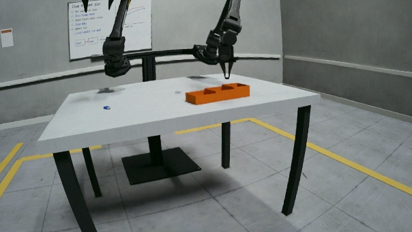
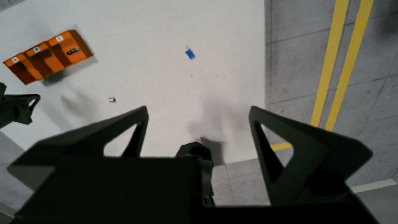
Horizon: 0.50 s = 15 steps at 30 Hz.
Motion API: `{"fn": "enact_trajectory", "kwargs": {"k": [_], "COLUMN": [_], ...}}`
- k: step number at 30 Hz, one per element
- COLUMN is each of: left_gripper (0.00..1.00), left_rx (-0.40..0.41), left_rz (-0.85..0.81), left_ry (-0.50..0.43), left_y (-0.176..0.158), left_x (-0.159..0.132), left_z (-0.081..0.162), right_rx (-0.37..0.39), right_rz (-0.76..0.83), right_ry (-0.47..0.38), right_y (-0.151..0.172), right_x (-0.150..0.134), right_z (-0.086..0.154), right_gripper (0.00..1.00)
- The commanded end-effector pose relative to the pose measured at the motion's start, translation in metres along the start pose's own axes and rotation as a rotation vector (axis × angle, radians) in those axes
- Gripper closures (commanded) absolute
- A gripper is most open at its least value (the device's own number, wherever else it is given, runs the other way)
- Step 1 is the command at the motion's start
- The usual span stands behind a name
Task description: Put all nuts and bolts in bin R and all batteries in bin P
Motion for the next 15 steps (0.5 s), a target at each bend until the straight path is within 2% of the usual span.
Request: {"fn": "enact_trajectory", "kwargs": {"k": [1, 6, 8, 9, 15], "left_gripper": [0.89, 0.89, 0.89, 0.89, 0.89], "left_rx": [0.004, 0.001, 0.004, 0.001, 0.004], "left_rz": [0.009, 0.011, 0.009, 0.011, 0.009], "left_ry": [-0.026, -0.038, -0.026, -0.038, -0.026], "left_y": [0.0021, -0.0012, 0.0019, -0.001, 0.0018], "left_x": [0.0096, 0.0175, 0.0098, 0.0183, 0.0099], "left_z": [0.0077, 0.0125, 0.0079, 0.0129, 0.008], "right_rx": [-0.002, -0.002, -0.002, -0.002, -0.002], "right_rz": [0.012, 0.012, 0.012, 0.012, 0.012], "right_ry": [-0.038, -0.038, -0.038, -0.038, -0.038], "right_y": [0.0021, 0.0021, 0.0021, 0.0021, 0.0021], "right_x": [0.0083, 0.0083, 0.0083, 0.0083, 0.0083], "right_z": [0.0177, 0.0177, 0.0177, 0.0177, 0.0177], "right_gripper": [0.0, 0.0, 0.0, 0.0, 0.0]}}
Point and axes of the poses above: on each arm, the point where the finger pads meet when closed, its own z axis back along the fingers, its own y axis across the jaws, x = y × z, the point moved 10 cm from there along z, back along the fingers, and after that the axes turned 4 degrees about z, right-handed, at the moved point
